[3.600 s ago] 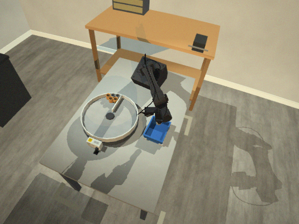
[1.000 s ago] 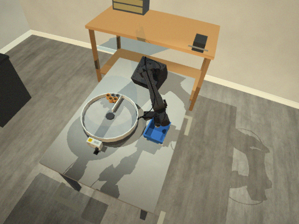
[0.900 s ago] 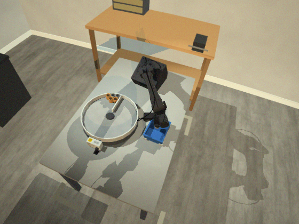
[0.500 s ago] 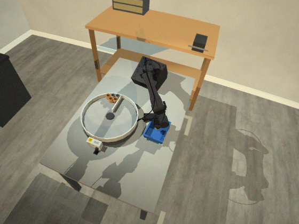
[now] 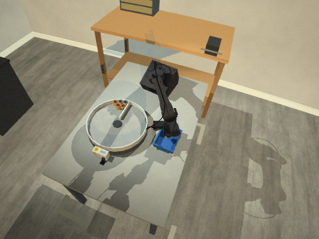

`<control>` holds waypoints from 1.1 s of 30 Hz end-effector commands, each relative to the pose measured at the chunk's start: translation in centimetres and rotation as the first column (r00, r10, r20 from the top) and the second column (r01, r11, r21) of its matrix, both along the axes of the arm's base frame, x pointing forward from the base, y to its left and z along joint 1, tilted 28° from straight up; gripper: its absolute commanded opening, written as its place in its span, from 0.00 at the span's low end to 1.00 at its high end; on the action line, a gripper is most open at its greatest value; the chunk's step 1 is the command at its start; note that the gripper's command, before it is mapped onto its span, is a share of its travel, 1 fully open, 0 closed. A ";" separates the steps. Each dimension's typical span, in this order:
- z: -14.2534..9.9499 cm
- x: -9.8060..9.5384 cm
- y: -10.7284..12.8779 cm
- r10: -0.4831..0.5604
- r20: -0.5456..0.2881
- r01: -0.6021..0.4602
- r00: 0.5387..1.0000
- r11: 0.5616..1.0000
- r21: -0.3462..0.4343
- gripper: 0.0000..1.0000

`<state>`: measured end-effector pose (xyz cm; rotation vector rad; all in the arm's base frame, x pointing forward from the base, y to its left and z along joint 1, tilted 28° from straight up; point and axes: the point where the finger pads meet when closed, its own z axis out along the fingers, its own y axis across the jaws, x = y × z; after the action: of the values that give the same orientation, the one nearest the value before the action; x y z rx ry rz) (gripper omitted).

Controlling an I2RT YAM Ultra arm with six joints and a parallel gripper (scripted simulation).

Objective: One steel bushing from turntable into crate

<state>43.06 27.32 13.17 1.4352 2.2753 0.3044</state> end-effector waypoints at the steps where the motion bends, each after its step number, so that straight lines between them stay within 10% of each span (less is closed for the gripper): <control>1: 2.5 -0.3 0.8 0.020 0.039 -0.021 0.999 0.999 0.027 0.00; 33: 1.5 -0.7 0.7 0.012 0.030 -0.012 0.999 1.000 0.018 0.00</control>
<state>43.00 27.28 12.75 1.4372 2.2766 0.2996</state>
